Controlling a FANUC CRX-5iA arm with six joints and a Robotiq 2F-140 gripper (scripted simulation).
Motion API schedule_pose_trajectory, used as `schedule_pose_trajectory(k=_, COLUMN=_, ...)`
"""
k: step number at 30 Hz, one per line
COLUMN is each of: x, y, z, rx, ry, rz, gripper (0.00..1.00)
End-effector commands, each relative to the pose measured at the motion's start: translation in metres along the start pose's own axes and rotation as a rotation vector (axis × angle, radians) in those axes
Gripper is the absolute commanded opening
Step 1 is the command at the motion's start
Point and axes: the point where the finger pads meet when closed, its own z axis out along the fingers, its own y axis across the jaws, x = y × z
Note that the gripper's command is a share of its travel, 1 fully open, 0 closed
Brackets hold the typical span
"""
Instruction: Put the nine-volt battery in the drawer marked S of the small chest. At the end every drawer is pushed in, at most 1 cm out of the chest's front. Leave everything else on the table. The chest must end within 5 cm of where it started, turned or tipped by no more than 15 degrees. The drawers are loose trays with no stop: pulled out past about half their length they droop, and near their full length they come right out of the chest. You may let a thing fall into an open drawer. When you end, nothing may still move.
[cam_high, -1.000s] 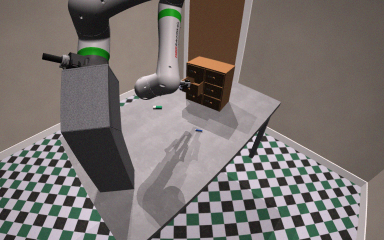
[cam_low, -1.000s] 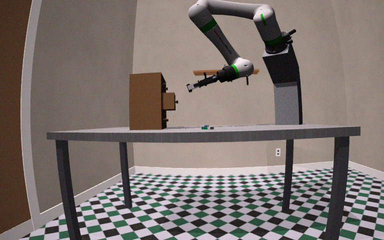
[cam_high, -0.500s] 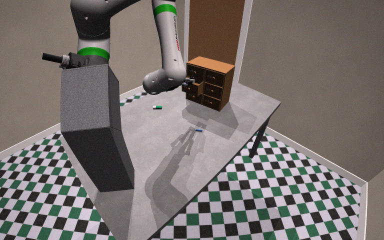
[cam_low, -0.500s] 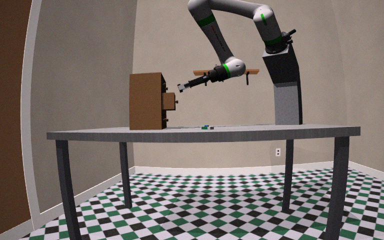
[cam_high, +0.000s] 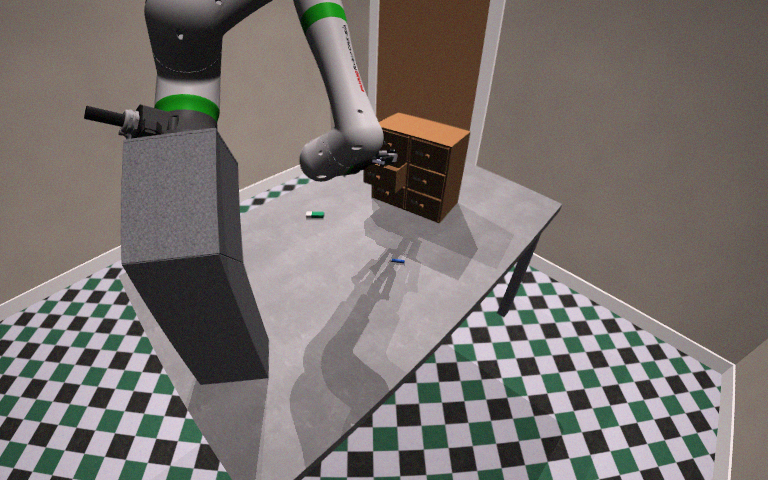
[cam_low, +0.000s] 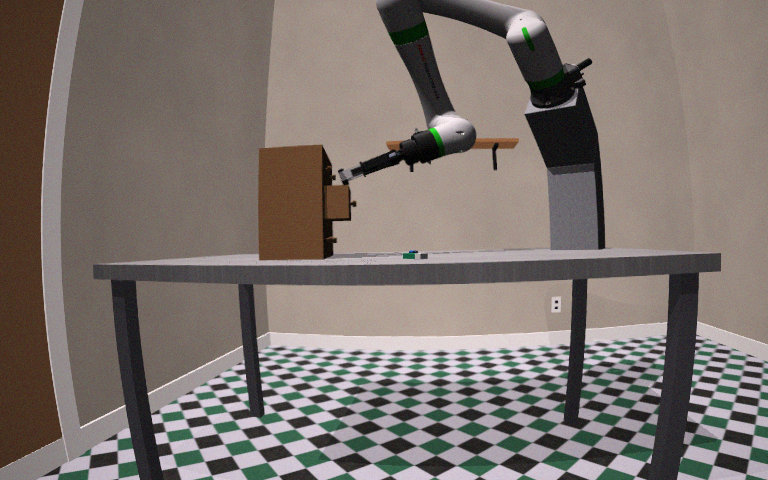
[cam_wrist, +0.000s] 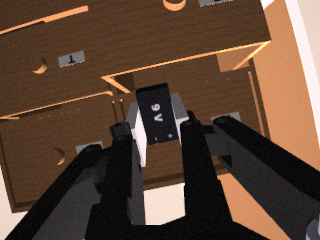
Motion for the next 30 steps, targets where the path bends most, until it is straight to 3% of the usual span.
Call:
schedule_pose_trajectory(k=1, x=-0.0025, y=-0.0002, z=0.0075, rx=0.0, ry=0.001, rz=0.0, gripper=0.14)
schedule_pose_trajectory(k=30, x=-0.006, y=-0.0002, z=0.017, rx=0.0, ry=0.001, rz=0.0, gripper=0.14)
